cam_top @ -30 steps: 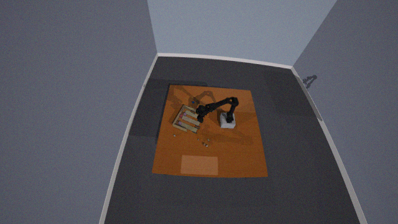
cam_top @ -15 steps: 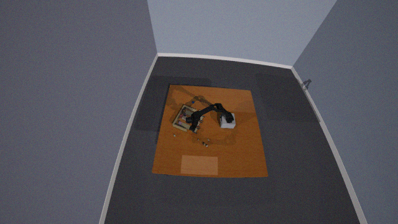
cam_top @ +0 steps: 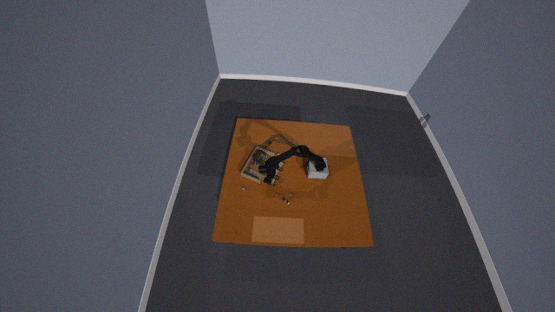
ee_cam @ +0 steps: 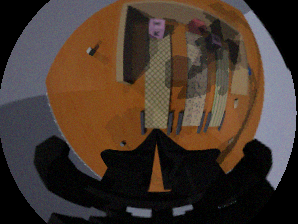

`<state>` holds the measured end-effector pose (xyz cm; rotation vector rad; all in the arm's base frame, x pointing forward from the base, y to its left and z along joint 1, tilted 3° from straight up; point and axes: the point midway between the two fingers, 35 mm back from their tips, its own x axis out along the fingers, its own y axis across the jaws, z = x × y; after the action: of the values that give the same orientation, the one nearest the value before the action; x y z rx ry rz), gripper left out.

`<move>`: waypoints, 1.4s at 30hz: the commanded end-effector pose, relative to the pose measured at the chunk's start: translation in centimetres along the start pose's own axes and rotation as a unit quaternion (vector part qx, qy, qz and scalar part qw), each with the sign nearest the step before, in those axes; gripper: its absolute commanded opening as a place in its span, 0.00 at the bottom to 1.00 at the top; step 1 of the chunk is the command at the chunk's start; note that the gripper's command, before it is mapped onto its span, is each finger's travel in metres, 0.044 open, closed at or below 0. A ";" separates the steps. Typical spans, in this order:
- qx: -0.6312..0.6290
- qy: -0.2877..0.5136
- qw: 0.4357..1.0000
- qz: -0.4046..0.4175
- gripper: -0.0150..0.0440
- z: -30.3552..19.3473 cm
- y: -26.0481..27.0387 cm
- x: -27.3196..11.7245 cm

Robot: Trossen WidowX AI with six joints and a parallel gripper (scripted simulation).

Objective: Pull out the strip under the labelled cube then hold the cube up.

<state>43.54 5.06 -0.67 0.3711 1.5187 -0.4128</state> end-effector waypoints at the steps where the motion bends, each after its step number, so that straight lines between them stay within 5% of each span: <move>1: 0.002 0.003 1.000 0.000 0.25 -0.1 0.0 0.8; 42: 0.002 0.003 1.000 -0.001 0.25 -0.3 -0.4 6.0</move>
<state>43.15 4.62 -6.60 0.3764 1.5236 -0.4219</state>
